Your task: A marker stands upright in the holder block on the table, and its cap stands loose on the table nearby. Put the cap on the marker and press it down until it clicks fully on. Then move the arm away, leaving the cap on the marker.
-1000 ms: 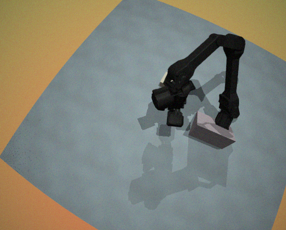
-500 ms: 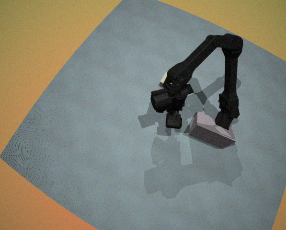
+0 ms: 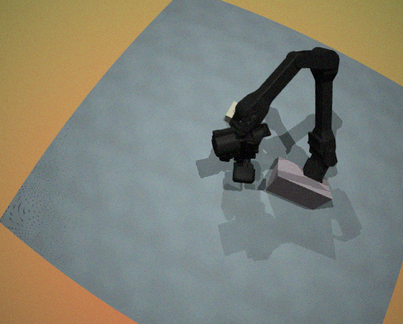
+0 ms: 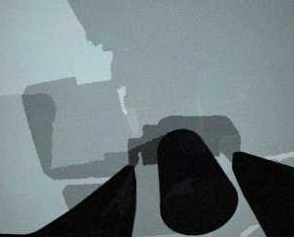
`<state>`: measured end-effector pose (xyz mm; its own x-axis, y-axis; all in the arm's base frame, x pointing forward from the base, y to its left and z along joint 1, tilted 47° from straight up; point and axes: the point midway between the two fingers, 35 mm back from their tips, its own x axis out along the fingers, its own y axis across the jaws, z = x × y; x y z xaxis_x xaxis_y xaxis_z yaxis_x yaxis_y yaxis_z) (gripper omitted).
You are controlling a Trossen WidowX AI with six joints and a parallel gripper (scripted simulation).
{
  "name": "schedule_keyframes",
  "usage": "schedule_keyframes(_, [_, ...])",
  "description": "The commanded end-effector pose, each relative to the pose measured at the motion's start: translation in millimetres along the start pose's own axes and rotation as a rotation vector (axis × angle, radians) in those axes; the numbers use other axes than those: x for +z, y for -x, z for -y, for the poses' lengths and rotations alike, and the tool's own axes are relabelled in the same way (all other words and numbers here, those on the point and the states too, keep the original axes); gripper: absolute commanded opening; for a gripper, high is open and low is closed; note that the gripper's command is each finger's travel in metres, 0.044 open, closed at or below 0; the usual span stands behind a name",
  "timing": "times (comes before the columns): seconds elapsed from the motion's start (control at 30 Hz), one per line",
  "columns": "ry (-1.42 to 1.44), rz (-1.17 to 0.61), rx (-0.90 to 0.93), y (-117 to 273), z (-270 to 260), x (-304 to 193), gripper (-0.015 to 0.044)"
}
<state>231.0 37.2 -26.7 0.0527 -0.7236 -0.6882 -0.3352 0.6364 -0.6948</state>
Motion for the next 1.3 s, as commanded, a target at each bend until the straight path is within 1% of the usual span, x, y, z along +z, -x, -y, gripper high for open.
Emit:
schedule_keyframes(0.0, [0.002,-0.001,-0.005,-7,1,-1,0.0249])
schedule_keyframes(0.03, [0.002,-0.001,-0.005,-7,1,-1,0.0249])
schedule_keyframes(0.17, [0.003,-0.001,-0.005,-7,1,-1,0.0144])
schedule_keyframes(0.47, [0.003,-0.001,-0.005,-7,0,-1,0.0084])
schedule_keyframes(0.57, [0.003,-0.001,-0.004,-3,0,0,0.0006])
schedule_keyframes(1.27, [0.003,-0.001,-0.003,53,0,-1,0.0000])
